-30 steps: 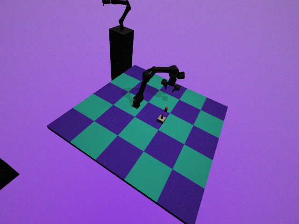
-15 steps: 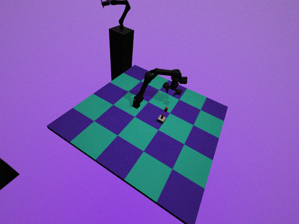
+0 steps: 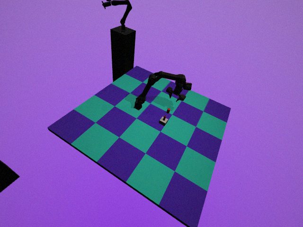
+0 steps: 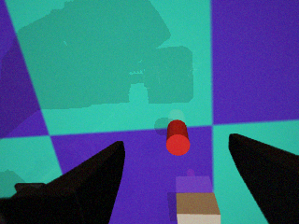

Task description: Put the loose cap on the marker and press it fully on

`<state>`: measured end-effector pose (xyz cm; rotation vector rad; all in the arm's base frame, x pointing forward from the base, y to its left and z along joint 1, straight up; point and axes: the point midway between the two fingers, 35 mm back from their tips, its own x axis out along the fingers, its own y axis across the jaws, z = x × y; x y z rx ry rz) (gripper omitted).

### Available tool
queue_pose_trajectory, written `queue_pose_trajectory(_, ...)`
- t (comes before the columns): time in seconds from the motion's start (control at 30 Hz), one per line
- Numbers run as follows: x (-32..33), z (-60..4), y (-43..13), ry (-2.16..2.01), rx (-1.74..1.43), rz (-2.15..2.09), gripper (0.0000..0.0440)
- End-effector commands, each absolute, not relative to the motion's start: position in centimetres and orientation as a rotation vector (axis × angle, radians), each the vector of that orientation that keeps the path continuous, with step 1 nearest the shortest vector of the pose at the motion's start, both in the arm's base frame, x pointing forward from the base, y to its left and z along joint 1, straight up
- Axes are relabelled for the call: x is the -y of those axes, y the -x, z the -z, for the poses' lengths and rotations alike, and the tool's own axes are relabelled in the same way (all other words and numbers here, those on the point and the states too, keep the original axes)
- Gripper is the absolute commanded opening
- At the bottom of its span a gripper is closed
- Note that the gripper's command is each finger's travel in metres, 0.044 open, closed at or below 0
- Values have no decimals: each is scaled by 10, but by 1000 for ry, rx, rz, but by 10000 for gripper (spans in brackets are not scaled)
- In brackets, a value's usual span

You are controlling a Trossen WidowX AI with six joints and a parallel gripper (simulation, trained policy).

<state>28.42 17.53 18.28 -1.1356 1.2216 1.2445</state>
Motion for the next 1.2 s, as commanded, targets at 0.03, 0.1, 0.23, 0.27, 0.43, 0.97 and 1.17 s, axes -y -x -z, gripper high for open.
queue_pose_trajectory(0.03,-168,-176,-291,1136,-1246,-1241,315)
queue_pose_trajectory(0.1,-165,-173,-294,1134,-1255,-1239,315)
queue_pose_trajectory(0.23,-158,-168,-299,1130,-1271,-1236,313)
queue_pose_trajectory(0.27,-157,-167,-300,1129,-1276,-1236,313)
queue_pose_trajectory(0.43,-150,-160,-303,1123,-1303,-1241,312)
queue_pose_trajectory(0.97,-134,-131,-297,1111,-1394,-1295,307)
queue_pose_trajectory(1.17,-131,-118,-294,1111,-1410,-1322,303)
